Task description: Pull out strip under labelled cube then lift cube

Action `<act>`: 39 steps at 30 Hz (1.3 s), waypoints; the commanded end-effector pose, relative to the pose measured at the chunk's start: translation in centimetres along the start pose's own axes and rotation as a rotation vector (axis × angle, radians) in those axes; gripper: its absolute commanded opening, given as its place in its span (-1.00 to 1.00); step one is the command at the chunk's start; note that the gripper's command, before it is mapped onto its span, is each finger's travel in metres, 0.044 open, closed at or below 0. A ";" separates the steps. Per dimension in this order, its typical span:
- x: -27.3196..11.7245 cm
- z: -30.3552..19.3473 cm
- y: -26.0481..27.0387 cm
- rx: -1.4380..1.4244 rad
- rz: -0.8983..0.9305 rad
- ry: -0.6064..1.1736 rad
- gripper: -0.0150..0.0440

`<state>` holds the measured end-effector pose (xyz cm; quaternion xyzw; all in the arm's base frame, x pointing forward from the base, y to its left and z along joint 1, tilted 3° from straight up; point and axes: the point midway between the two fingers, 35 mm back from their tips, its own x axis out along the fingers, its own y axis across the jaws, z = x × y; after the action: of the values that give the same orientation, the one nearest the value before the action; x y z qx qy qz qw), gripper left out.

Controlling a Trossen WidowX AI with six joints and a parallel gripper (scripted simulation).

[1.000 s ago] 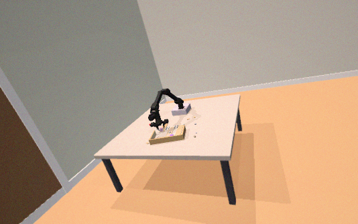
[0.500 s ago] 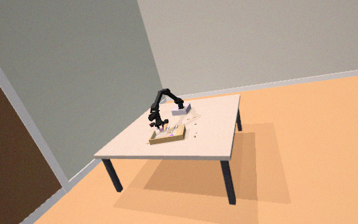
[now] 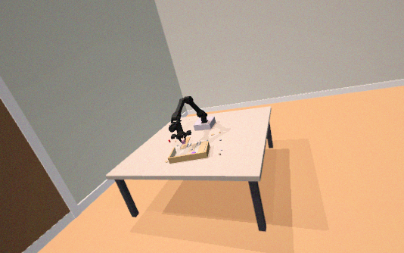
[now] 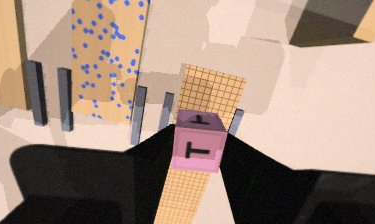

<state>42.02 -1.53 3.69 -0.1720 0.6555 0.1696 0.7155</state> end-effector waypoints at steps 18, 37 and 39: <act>-1.7 -5.2 3.0 0.003 0.000 0.008 -0.49; -1.5 -10.1 5.8 0.003 0.003 0.013 -0.49; -2.5 -10.1 5.8 0.003 0.002 0.012 -0.49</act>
<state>30.66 -1.12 4.34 -0.1699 0.6607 0.1700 0.7112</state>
